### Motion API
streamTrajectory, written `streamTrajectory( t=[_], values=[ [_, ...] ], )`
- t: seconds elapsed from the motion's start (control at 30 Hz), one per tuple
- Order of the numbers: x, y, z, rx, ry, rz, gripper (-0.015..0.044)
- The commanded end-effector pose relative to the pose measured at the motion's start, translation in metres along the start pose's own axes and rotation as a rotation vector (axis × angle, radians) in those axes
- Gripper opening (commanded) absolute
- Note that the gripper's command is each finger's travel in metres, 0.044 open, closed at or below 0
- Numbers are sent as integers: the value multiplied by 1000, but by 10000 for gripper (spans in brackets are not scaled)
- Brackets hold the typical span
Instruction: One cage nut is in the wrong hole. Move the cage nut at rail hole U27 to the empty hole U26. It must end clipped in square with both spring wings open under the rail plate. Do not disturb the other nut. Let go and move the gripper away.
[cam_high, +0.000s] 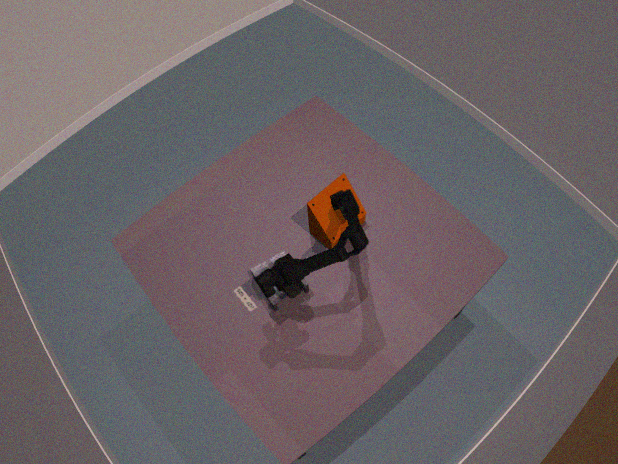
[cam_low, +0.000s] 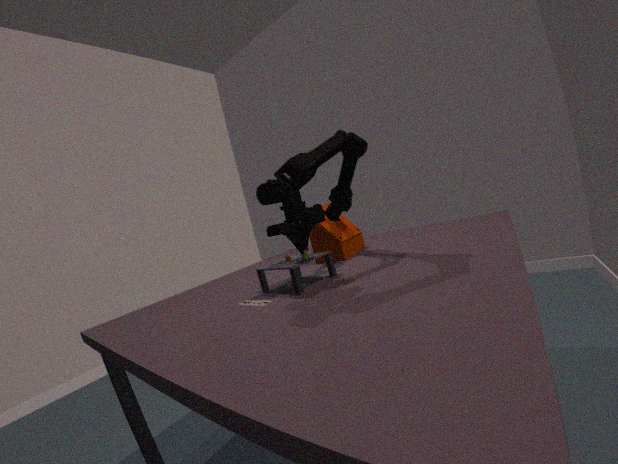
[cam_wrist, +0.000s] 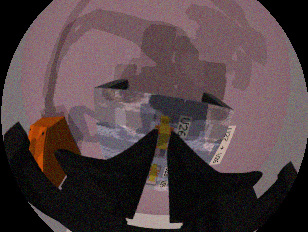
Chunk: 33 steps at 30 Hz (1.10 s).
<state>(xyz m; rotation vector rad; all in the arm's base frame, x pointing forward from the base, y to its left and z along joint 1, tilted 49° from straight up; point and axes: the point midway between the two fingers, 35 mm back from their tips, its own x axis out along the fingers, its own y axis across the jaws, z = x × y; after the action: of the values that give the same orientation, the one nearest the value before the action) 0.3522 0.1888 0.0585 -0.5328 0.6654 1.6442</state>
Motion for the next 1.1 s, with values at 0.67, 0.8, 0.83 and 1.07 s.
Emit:
streamTrajectory(
  t=[0.67,0.8,0.83,1.07],
  values=[
    [0,0,0,0,-3,-34,24],
    [0,0,0,0,-3,-41,24],
    [0,0,0,0,-3,-43,24],
    [0,0,0,0,-3,-49,24]
  ],
)
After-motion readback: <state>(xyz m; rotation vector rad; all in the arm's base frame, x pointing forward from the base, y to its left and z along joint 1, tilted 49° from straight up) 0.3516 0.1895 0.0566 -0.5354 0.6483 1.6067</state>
